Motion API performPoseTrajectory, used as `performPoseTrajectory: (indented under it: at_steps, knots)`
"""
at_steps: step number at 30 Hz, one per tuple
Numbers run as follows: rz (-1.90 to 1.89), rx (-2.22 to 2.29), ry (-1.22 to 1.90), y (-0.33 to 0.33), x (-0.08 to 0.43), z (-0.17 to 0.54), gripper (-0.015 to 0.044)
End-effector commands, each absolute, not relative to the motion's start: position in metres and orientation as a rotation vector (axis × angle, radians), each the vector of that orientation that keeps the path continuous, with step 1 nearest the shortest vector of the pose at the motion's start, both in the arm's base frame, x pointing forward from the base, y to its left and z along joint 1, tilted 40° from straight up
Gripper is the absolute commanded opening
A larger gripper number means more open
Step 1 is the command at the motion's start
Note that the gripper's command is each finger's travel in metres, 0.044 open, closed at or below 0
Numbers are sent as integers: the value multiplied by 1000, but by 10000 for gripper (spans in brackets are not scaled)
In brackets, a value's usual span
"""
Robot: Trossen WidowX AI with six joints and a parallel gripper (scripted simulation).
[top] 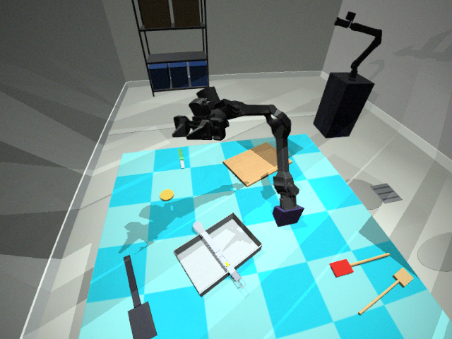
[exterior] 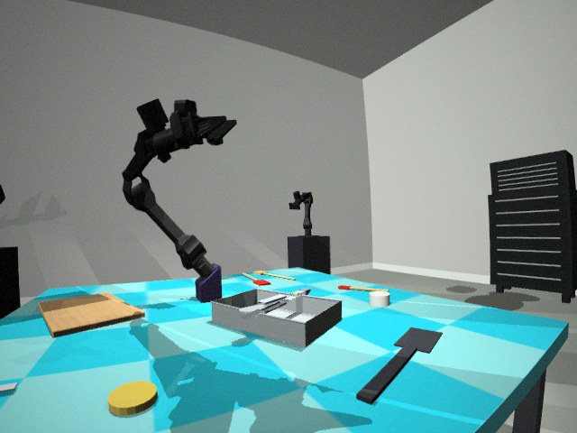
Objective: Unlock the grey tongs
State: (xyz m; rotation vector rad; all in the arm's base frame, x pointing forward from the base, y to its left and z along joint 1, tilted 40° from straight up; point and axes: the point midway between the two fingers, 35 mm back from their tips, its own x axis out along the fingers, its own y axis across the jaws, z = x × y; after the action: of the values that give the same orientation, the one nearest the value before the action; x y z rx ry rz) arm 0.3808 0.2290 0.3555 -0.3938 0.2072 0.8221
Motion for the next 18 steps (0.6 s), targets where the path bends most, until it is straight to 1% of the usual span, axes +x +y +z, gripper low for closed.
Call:
performPoseTrajectory:
  at_steps: [1,9,18]
  knots:
    - [703,-211,461,232,396,282,260]
    - [370,64,820,222,399,156,260]
    - [-126,281,1032,185,363,31,260]
